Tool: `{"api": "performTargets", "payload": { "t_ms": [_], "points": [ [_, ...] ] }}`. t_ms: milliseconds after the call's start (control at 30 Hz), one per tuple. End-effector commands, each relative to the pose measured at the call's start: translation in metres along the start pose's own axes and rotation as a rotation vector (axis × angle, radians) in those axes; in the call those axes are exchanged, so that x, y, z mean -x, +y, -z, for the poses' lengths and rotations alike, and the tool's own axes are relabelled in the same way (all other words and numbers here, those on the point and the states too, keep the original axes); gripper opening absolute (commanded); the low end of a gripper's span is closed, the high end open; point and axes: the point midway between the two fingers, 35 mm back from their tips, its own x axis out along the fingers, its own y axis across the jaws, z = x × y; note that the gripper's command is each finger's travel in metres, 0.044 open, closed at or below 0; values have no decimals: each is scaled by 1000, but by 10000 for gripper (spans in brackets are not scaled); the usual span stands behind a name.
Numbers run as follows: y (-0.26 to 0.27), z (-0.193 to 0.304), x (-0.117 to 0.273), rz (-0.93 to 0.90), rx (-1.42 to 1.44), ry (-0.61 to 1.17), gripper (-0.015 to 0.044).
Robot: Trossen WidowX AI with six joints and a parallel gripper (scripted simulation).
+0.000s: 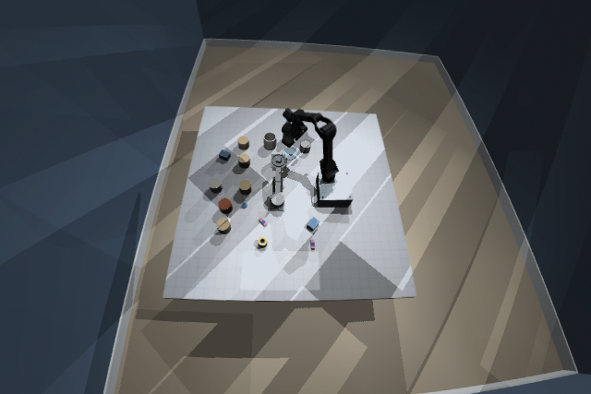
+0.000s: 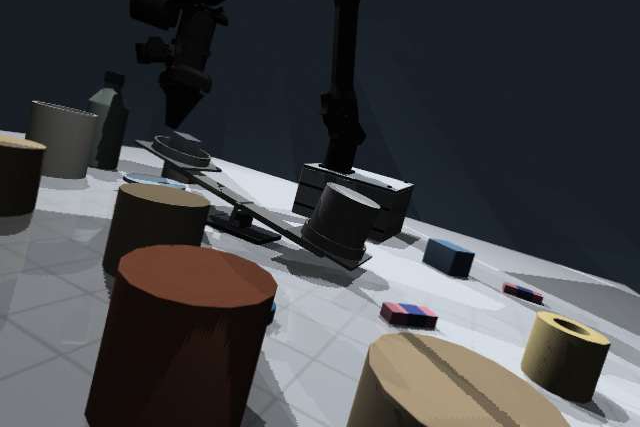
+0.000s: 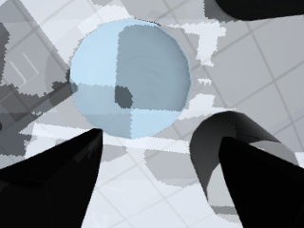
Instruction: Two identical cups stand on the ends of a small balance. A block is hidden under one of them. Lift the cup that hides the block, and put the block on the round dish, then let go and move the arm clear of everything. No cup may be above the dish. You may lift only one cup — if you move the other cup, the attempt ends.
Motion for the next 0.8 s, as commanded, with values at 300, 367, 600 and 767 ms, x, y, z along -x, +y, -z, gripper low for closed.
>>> {"api": "performTargets", "payload": {
  "t_ms": [300, 367, 600, 767],
  "points": [
    [32, -8, 7, -3, 455, 4, 260],
    [37, -9, 8, -4, 524, 5, 260],
    [54, -10, 11, -10, 766, 9, 260],
    [66, -11, 13, -14, 939, 11, 260]
  ]
}}
